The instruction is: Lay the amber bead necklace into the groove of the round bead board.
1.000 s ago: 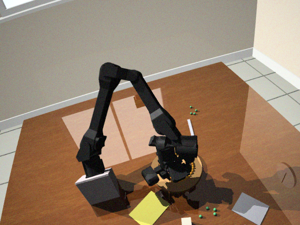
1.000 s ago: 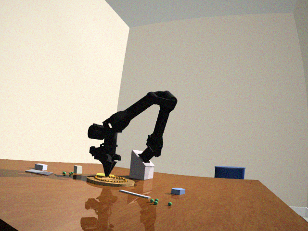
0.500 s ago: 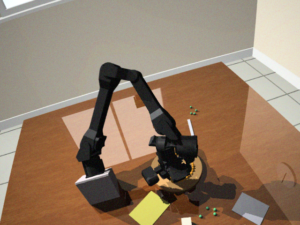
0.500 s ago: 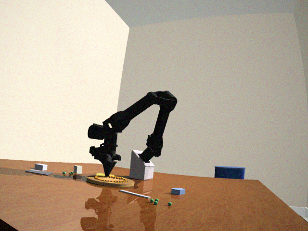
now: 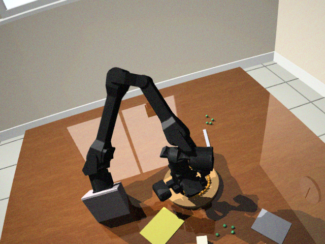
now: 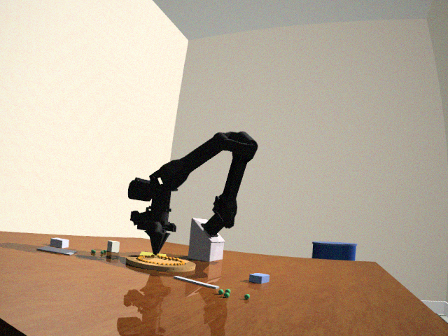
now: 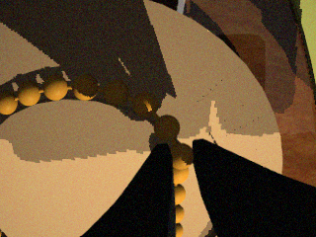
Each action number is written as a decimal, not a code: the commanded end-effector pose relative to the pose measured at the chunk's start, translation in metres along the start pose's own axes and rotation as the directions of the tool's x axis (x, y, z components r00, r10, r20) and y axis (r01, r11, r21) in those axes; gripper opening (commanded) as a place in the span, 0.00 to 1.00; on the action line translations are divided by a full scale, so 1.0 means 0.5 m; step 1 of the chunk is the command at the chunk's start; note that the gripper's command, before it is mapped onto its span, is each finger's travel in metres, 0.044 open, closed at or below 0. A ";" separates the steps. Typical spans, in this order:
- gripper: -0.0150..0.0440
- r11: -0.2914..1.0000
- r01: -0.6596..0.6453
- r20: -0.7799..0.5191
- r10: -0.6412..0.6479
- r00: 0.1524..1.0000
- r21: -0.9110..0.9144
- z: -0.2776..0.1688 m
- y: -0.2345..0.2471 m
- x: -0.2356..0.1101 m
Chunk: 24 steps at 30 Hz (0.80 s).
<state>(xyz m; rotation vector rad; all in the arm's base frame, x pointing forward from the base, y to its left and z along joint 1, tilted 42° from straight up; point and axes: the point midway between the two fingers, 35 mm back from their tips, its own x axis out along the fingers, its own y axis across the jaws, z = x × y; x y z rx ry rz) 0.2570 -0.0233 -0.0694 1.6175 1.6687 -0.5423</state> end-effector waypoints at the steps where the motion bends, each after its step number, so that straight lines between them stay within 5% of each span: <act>1: 0.25 1.000 0.006 -0.002 -0.006 1.000 0.002 0.002 -0.013 0.000; 15: 0.25 1.000 0.006 -0.002 -0.006 1.000 0.002 0.002 -0.013 0.017; 24: 0.65 1.000 0.002 -0.001 -0.002 1.000 -0.002 0.003 -0.011 0.011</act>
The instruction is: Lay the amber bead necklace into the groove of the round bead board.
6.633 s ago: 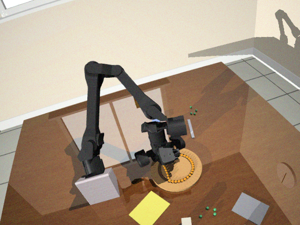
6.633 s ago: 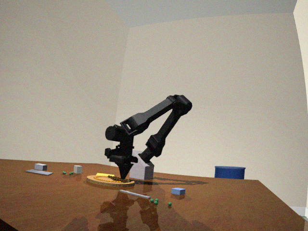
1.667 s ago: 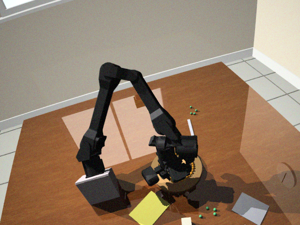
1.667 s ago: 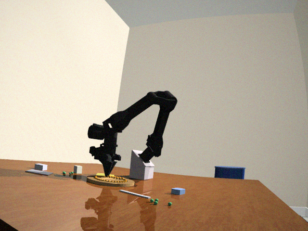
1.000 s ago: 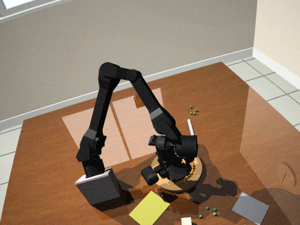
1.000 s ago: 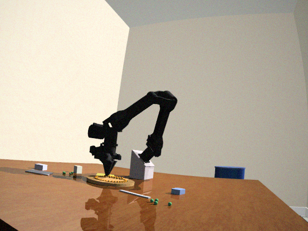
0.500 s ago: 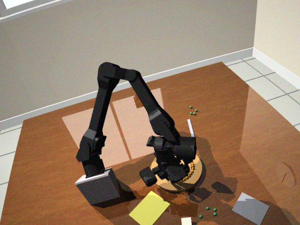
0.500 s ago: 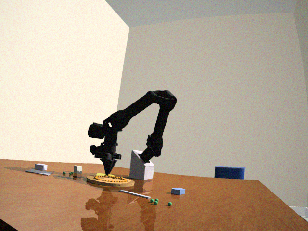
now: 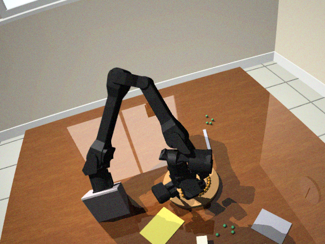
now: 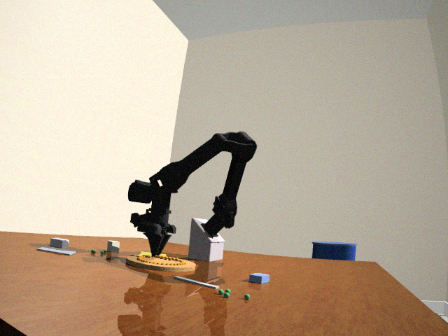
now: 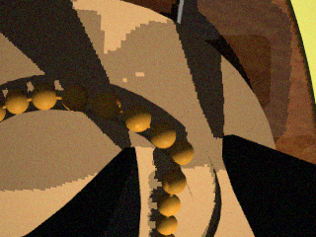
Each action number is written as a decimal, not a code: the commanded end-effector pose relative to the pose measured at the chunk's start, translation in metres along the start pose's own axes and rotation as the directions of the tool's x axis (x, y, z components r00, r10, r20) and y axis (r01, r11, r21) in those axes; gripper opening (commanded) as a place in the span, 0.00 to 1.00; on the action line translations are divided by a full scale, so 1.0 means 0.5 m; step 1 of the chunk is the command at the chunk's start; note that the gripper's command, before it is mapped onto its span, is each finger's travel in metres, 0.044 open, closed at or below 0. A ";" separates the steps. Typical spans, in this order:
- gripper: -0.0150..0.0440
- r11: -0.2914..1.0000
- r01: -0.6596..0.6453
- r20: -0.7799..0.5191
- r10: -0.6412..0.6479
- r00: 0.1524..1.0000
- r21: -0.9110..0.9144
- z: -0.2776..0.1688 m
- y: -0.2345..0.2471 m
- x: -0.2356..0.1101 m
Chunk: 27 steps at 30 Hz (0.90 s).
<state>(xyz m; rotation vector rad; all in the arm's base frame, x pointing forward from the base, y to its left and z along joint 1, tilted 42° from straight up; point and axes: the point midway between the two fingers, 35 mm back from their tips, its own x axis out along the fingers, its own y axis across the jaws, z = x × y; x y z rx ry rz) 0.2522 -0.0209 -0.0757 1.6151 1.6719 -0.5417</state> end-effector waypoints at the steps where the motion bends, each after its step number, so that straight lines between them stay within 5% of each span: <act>1: 0.70 1.000 0.000 0.000 0.000 1.000 -0.001 0.000 0.000 0.000; 8: 1.00 1.000 0.000 -0.002 0.000 1.000 0.004 -0.001 -0.001 -0.005; 27: 1.00 1.000 0.003 -0.001 -0.003 1.000 0.003 -0.001 -0.001 -0.012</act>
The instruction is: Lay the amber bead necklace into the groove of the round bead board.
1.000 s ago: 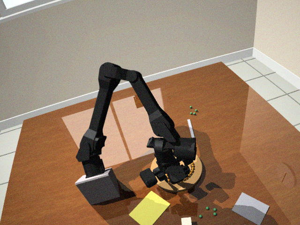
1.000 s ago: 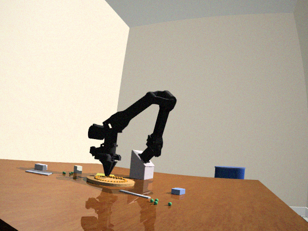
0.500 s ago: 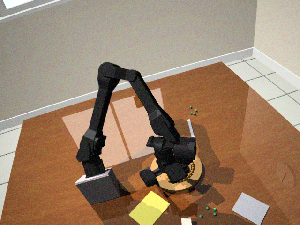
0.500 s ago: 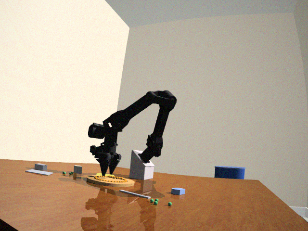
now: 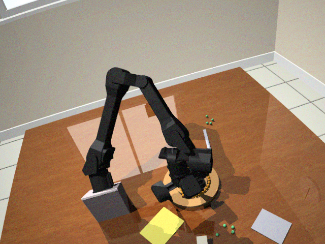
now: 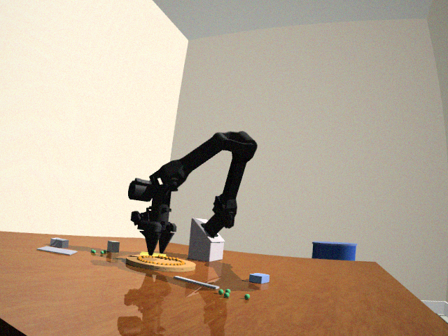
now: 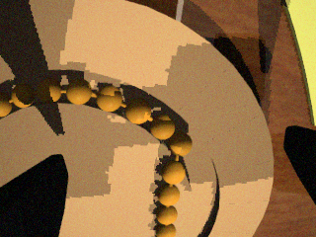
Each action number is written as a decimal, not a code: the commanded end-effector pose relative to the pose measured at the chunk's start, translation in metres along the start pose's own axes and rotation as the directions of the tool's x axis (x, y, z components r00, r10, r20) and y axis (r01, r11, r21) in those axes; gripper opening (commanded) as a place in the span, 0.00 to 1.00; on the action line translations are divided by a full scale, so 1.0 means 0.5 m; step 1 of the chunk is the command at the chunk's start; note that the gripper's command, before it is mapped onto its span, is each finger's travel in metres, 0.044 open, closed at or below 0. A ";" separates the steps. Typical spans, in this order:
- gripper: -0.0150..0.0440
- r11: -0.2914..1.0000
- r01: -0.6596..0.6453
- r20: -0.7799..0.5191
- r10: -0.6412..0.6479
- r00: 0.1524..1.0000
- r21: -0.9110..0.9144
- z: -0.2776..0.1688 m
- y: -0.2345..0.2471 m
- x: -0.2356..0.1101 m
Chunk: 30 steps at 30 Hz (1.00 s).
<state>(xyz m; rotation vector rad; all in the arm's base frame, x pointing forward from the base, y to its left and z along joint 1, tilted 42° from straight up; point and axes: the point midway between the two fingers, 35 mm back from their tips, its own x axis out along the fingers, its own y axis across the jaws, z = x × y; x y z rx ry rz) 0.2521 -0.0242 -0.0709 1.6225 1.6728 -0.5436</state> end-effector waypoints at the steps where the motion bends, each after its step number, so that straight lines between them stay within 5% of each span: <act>1: 1.00 1.000 0.005 0.003 -0.005 1.000 -0.002 0.001 -0.001 0.000; 13: 0.47 1.000 0.005 0.000 -0.005 1.000 -0.012 -0.141 0.020 -0.062; 30: 0.46 1.000 0.003 0.006 -0.003 1.000 -0.016 -0.140 0.023 -0.036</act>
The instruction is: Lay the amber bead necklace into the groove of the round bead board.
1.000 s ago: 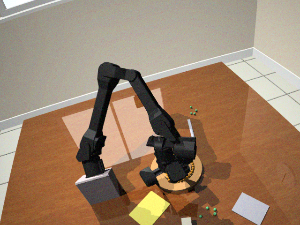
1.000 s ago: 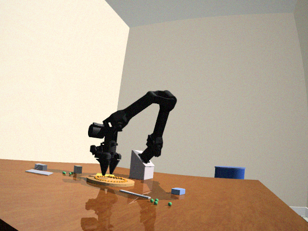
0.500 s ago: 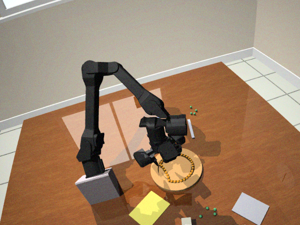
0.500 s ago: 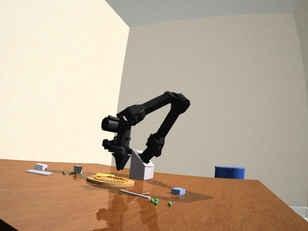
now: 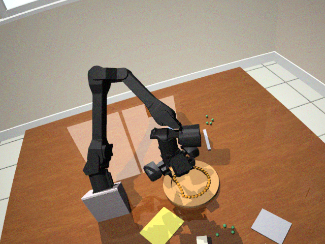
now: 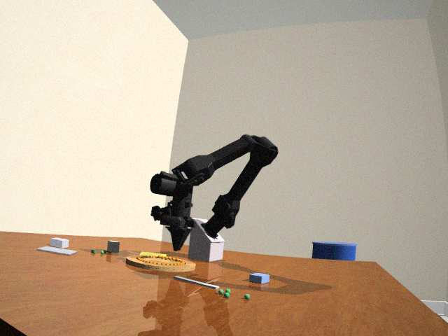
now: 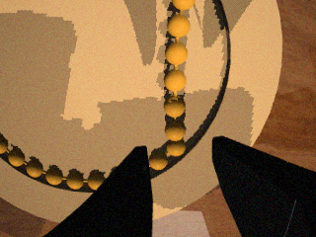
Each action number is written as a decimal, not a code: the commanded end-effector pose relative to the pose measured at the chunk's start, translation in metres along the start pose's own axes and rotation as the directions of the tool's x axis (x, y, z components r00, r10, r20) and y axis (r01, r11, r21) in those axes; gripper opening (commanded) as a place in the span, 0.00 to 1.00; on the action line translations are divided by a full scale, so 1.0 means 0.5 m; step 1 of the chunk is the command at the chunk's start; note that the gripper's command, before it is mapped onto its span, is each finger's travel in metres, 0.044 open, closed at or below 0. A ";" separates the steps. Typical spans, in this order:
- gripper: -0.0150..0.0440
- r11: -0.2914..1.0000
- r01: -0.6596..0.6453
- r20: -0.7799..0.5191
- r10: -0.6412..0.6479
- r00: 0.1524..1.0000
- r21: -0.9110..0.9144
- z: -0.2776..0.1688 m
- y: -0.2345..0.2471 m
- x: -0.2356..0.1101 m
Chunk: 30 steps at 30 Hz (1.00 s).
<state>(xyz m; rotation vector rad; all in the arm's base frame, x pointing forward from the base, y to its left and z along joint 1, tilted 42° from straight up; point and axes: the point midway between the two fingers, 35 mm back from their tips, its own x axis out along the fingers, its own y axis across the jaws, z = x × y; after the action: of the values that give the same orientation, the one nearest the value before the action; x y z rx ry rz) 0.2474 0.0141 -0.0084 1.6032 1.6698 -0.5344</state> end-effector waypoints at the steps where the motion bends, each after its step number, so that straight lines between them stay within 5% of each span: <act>1: 0.46 1.000 0.001 -0.002 -0.001 1.000 0.002 -0.001 0.000 0.010; 20: 0.46 1.000 0.002 -0.010 -0.002 1.000 0.006 -0.006 -0.003 0.060; 25: 0.25 1.000 0.003 -0.004 -0.003 1.000 0.001 -0.004 -0.001 0.055; 30: 0.25 1.000 0.003 -0.004 -0.003 1.000 0.001 -0.004 -0.001 0.055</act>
<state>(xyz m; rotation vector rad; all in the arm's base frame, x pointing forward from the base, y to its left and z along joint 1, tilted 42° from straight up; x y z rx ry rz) 0.2478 0.0340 -0.0280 1.6044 1.6750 -0.5345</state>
